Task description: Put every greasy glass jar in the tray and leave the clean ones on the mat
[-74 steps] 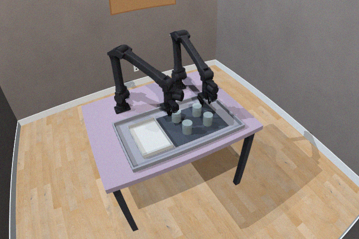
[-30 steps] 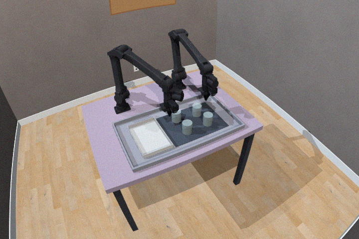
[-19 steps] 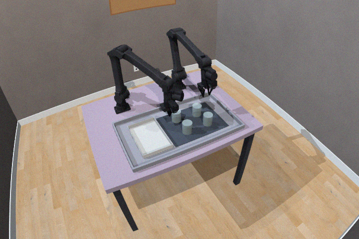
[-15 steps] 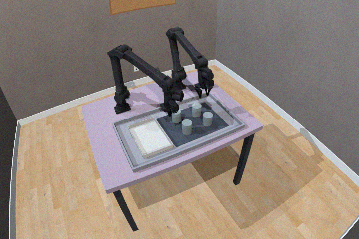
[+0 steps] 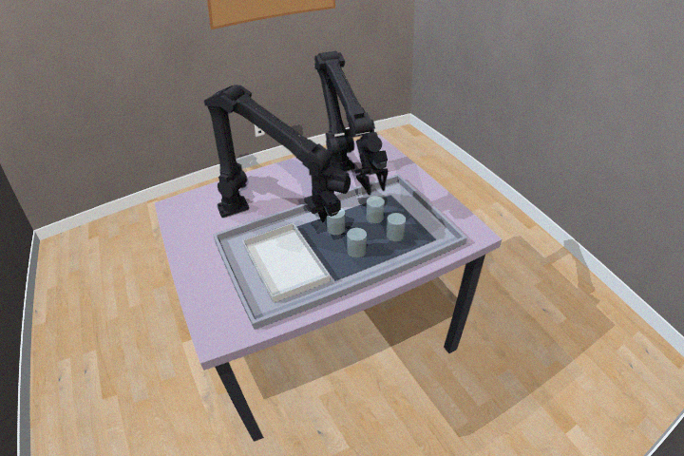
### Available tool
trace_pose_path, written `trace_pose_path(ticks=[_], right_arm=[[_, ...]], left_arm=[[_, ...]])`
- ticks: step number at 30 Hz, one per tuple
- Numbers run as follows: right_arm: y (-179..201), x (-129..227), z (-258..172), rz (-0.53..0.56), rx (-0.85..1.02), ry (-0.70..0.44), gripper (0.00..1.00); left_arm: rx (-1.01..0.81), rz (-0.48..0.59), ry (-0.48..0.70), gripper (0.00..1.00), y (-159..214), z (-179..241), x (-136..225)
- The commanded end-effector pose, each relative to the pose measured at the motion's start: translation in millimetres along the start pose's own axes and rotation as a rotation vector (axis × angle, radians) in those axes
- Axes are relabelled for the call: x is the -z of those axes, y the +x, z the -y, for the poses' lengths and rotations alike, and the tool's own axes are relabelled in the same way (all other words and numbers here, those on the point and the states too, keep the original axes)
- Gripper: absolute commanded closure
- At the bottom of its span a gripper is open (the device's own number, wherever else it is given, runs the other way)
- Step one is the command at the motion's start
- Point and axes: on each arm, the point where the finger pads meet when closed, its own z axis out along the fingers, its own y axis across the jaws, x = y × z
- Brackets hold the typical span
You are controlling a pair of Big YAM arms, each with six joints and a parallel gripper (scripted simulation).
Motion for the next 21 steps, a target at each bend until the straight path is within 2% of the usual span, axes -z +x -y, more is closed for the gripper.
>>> trace_pose_path(ticks=[1, 6, 8, 10, 16, 18, 21], right_arm=[[-5, 2, -4, 0.01, -0.001, -0.008, 1.0], [-9, 5, -7, 0.013, -0.001, -0.01, 1.0], [-17, 27, -14, 0.051, -0.001, -0.04, 1.0], [-21, 42, -17, 0.073, -0.001, -0.057, 1.0], [-18, 75, -18, 0.077, 0.0, -0.062, 1.0], [-18, 75, -18, 0.077, 0.0, -0.062, 1.0], [-15, 102, -18, 0.079, 0.0, -0.063, 1.0]], left_arm=[[0.014, 0.108, -0.001, 0.4, -9, 11, 1], [-0.005, 0.1, -0.006, 0.4, -4, 12, -5], [-0.005, 0.1, -0.006, 0.4, -4, 12, -5], [-0.002, 0.127, -0.002, 0.4, -19, 14, 1], [-0.003, 0.125, -0.001, 0.4, -19, 14, 1], [-0.003, 0.125, -0.001, 0.4, -19, 14, 1], [-0.003, 0.122, -0.001, 0.4, -18, 14, 1]])
